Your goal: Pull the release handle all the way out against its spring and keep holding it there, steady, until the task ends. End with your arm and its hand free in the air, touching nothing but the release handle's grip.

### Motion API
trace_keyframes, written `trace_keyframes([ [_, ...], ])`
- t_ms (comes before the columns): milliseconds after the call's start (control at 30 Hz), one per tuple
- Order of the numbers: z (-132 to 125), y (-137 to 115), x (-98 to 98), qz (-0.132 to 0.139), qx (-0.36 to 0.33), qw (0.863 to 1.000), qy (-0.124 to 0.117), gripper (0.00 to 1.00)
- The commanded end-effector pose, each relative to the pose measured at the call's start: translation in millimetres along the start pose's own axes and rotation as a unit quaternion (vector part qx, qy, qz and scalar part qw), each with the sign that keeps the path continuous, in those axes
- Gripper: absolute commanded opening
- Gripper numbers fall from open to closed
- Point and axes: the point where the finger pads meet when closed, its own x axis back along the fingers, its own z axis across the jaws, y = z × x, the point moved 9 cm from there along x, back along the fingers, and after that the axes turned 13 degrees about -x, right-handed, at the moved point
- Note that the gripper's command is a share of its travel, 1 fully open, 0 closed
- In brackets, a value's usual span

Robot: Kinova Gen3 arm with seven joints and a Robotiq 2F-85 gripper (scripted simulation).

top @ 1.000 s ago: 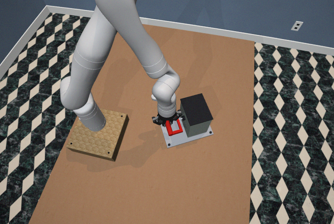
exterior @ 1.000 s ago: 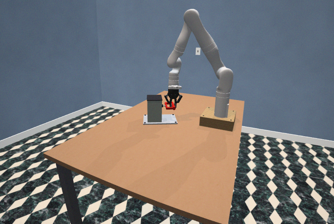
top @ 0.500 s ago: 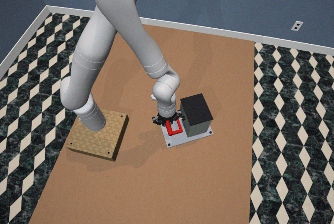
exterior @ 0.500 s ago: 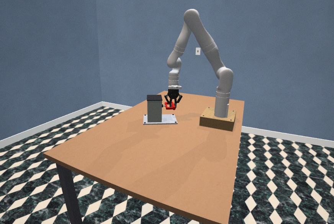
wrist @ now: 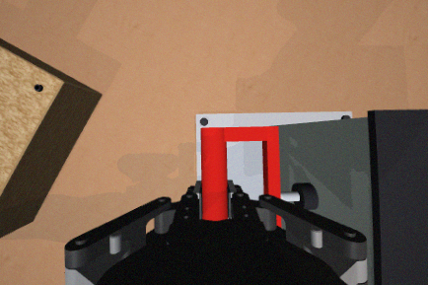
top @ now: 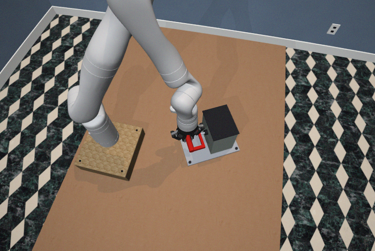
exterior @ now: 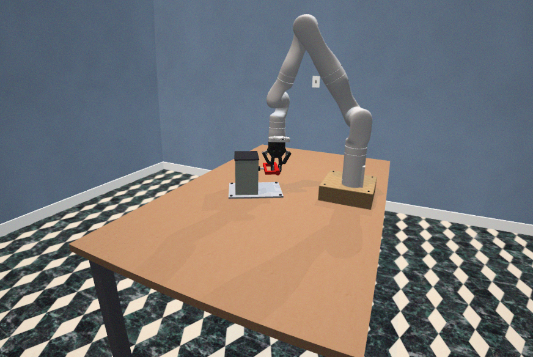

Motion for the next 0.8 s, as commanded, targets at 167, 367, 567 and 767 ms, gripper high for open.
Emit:
trace_keyframes([
  [167,0.0,0.1,0.2,0.000,0.000,1.000,0.000,0.00],
  [367,-0.2,0.1,0.2,0.000,0.000,1.000,0.000,0.00],
  [567,-3.4,0.9,0.2,0.000,0.000,1.000,0.000,0.00],
  [767,-8.7,2.1,0.2,0.000,0.000,1.000,0.000,0.00],
])
